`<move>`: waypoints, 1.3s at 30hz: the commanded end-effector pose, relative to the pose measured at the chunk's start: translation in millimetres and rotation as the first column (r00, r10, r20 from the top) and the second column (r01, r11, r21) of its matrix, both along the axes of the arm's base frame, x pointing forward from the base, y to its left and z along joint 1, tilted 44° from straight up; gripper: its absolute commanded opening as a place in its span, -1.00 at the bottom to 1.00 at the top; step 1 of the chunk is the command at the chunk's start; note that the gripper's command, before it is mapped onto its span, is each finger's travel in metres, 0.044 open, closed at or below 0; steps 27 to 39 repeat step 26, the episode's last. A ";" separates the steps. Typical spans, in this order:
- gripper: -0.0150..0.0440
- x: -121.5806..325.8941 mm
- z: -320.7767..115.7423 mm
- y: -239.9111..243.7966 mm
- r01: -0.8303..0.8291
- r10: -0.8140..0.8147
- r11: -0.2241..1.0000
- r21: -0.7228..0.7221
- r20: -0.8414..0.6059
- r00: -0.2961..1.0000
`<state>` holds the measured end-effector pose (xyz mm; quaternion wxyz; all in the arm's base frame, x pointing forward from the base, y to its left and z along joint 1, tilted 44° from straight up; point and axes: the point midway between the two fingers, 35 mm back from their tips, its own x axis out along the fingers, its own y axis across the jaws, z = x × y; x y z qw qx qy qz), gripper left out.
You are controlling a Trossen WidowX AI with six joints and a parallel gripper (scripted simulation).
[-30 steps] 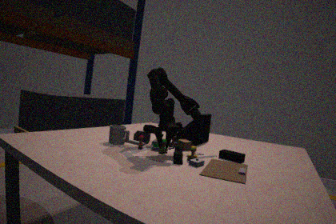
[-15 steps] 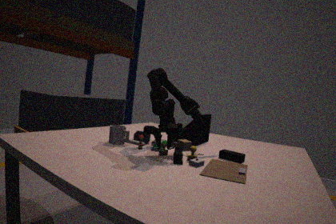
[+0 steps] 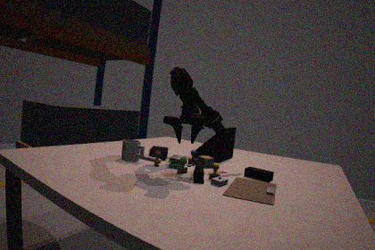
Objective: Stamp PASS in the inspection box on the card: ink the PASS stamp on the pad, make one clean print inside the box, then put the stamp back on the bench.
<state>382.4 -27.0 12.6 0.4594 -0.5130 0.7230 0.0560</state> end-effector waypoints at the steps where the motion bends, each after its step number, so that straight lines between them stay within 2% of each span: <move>1: 0.40 -0.1 19.2 13.9 0.006 -0.006 1.000 0.005 0.013 1.000; 39: 0.40 -1.0 17.3 12.3 0.003 -0.003 1.000 -0.001 0.006 1.000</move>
